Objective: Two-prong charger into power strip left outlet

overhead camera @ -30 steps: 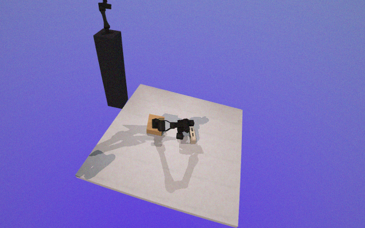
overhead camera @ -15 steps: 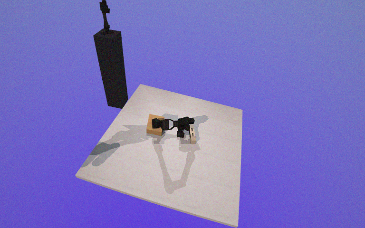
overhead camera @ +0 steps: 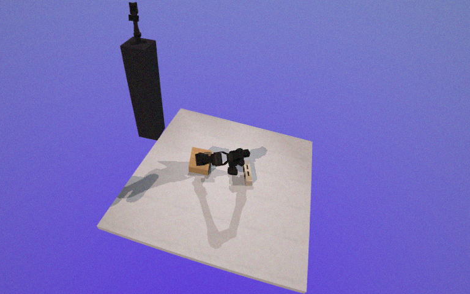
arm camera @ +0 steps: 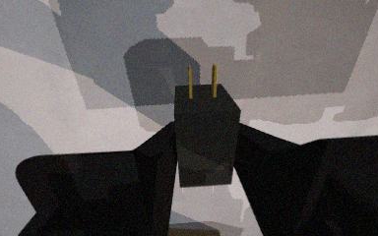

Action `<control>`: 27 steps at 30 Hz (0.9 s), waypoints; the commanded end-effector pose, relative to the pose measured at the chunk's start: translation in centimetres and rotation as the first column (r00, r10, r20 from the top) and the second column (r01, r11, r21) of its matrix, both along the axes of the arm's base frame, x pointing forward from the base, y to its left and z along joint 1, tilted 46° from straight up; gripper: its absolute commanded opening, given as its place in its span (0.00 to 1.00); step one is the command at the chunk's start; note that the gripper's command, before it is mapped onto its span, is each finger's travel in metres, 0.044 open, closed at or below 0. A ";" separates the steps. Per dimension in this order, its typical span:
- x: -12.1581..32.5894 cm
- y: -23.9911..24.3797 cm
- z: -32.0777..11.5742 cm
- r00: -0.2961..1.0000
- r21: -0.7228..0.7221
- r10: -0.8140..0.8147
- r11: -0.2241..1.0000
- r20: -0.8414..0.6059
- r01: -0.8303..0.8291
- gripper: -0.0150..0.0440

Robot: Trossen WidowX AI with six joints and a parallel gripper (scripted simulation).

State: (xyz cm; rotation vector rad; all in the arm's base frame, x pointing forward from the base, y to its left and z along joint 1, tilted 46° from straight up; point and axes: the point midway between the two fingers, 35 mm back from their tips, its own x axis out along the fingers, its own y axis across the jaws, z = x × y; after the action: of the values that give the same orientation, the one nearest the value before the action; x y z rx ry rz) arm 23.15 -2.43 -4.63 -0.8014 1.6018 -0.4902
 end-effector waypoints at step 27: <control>2.8 1.1 -1.2 1.000 0.001 0.013 1.000 -0.004 -0.013 0.25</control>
State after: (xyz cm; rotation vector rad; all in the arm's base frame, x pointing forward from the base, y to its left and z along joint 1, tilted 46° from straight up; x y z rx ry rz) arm 25.48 -1.45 -5.76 -0.8079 1.6008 -0.4839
